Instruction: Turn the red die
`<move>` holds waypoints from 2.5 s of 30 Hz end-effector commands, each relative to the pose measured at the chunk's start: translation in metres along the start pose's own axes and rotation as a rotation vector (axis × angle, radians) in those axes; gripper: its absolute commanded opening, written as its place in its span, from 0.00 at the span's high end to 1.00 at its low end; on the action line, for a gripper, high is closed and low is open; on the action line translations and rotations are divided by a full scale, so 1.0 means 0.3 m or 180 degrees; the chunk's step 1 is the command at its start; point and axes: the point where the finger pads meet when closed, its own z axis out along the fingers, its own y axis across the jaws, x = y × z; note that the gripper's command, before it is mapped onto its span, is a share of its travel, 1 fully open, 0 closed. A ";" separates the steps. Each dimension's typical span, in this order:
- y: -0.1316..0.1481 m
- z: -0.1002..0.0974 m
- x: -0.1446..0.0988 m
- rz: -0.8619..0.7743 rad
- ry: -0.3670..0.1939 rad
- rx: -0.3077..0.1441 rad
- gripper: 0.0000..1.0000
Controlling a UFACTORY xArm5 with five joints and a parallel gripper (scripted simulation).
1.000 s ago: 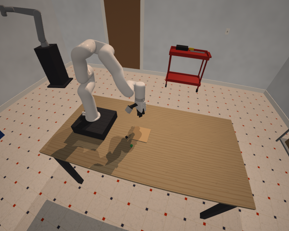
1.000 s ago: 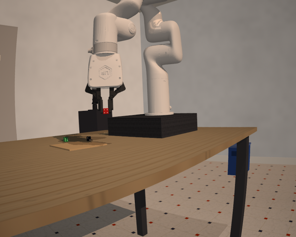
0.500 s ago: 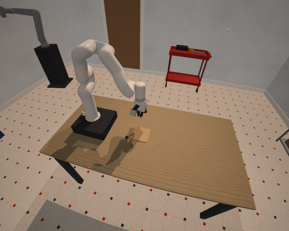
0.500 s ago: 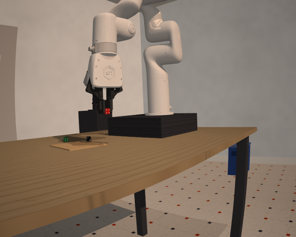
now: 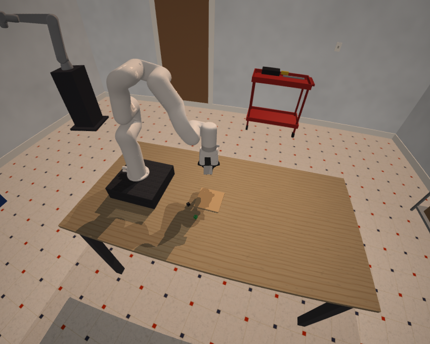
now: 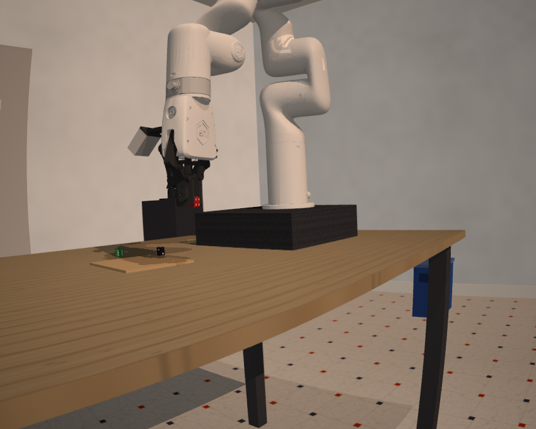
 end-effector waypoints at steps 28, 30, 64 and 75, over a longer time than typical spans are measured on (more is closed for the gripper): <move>-0.017 0.003 0.005 -0.3233 0.0006 0.0009 0.89; -0.018 0.003 0.005 -0.3489 0.0006 0.0009 0.89; -0.023 0.007 0.007 -0.4852 0.0094 0.0089 0.89; -0.009 0.008 0.001 -0.4787 0.0928 0.0894 0.89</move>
